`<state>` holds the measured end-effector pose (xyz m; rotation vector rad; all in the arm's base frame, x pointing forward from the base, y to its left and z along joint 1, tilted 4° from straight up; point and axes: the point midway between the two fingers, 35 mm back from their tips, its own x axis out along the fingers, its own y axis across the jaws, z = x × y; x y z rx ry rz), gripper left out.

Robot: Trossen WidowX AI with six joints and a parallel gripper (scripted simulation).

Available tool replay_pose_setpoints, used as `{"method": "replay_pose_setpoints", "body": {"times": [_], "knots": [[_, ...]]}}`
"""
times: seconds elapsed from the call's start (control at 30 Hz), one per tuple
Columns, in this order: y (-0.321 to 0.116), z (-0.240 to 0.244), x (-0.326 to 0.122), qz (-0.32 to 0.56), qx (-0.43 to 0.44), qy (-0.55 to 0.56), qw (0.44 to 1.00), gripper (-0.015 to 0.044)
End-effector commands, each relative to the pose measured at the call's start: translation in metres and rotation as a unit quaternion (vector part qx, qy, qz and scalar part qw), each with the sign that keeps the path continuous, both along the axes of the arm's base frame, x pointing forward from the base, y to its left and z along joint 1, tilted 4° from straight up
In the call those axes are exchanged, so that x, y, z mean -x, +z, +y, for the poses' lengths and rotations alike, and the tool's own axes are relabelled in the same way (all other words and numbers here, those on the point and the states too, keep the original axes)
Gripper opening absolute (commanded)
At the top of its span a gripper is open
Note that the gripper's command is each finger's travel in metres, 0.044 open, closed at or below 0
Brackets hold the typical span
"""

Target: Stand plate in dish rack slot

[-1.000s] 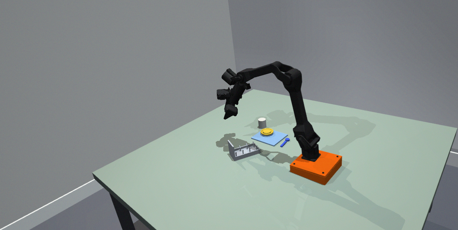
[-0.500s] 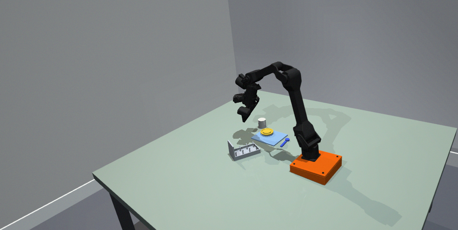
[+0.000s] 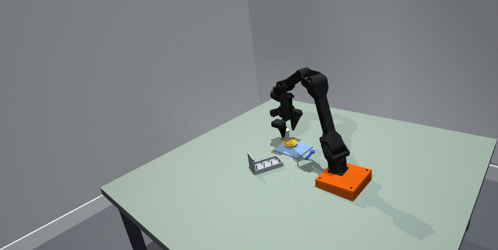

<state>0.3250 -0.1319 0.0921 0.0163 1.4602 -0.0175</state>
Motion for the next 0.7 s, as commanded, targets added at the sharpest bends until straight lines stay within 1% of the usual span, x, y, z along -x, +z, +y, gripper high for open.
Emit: {"method": "replay_pose_setpoints", "body": {"times": [0.0, 0.67], "knots": [[-0.004, 0.0, 0.004, 0.011, -0.002, -0.007, 1.0, 0.04], [-0.034, -0.001, 0.0, 0.011, -0.002, -0.007, 1.0, 0.04]]}}
